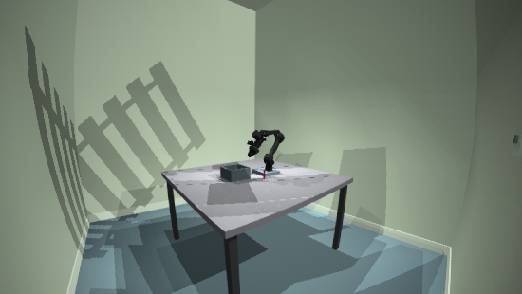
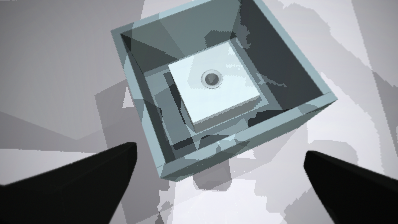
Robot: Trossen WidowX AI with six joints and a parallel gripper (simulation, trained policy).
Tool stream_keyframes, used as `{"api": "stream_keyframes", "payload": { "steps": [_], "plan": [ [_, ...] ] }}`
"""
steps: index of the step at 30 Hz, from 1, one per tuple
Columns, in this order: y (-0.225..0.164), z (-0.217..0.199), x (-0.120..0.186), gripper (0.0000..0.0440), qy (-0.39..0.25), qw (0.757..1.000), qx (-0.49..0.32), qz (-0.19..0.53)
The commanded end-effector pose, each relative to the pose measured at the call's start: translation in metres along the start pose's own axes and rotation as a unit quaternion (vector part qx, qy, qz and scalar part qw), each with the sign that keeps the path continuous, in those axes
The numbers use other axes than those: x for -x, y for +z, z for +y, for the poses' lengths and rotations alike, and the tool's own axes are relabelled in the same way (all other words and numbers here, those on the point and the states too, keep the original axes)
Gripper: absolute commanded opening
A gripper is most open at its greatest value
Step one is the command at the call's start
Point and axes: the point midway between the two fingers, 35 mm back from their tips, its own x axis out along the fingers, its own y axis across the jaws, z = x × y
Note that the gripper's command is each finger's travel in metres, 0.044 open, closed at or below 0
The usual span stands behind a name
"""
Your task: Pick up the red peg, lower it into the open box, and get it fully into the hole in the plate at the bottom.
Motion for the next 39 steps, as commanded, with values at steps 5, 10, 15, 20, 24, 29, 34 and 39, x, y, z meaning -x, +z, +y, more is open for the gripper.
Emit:
{"api": "stream_keyframes", "payload": {
  "steps": [5,10,15,20,24,29,34,39],
  "plan": [
    [-0.04,0.028,-0.001,0.044,-0.013,0.993,-0.053,0.106],
    [-0.068,0.044,0.0,0.044,-0.035,0.982,-0.081,0.166],
    [-0.094,0.058,0.0,0.044,-0.06,0.971,-0.099,0.208],
    [-0.115,0.069,-0.004,0.044,-0.08,0.963,-0.106,0.233],
    [-0.13,0.076,-0.011,0.044,-0.09,0.96,-0.107,0.243],
    [-0.149,0.08,-0.024,0.044,-0.101,0.958,-0.106,0.247],
    [-0.164,0.084,-0.042,0.0439,-0.1,0.959,-0.105,0.241],
    [-0.174,0.085,-0.058,0.0433,-0.096,0.962,-0.098,0.235]
  ]
}}
